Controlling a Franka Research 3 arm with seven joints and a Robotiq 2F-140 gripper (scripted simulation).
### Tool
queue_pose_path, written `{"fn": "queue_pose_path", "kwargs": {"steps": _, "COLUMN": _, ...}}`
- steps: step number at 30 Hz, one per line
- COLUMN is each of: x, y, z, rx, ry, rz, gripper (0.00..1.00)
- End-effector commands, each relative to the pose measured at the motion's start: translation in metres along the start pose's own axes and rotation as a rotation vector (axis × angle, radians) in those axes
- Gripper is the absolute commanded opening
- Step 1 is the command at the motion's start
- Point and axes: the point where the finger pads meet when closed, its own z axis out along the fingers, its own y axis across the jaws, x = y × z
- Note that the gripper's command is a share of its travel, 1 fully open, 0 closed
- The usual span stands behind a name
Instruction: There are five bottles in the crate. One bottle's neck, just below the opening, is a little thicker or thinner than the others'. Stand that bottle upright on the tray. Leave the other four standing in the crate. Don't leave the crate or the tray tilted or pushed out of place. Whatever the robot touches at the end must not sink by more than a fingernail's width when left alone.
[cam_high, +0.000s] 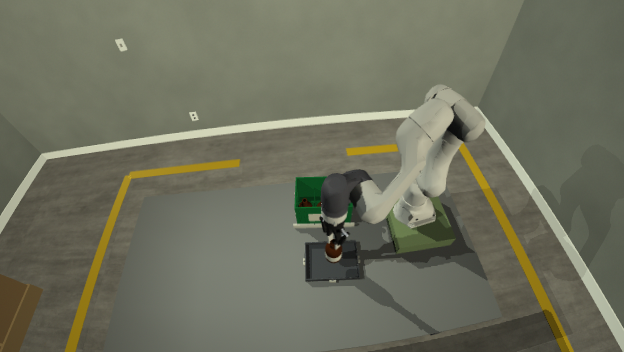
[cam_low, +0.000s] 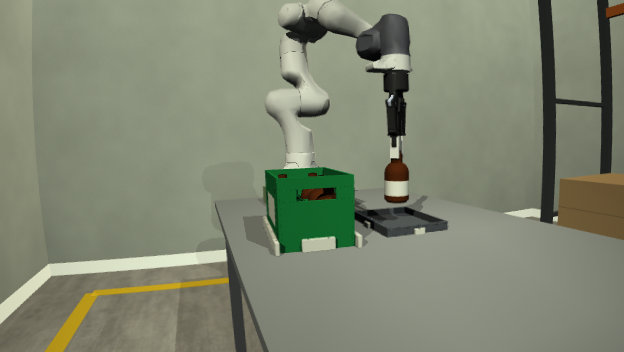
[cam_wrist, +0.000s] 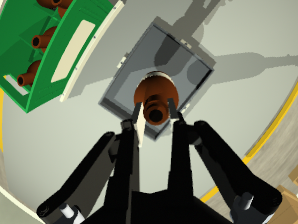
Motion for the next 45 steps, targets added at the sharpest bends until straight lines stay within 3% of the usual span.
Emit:
{"fn": "queue_pose_path", "kwargs": {"steps": 1, "x": -0.007, "y": -0.003, "z": 0.007, "rx": 0.011, "ry": -0.018, "rz": 0.009, "gripper": 0.10}}
{"fn": "queue_pose_path", "kwargs": {"steps": 21, "x": -0.007, "y": -0.003, "z": 0.038, "rx": 0.011, "ry": -0.018, "rz": 0.009, "gripper": 0.10}}
{"fn": "queue_pose_path", "kwargs": {"steps": 45, "x": -0.007, "y": -0.004, "z": 0.042, "rx": 0.011, "ry": -0.018, "rz": 0.009, "gripper": 0.10}}
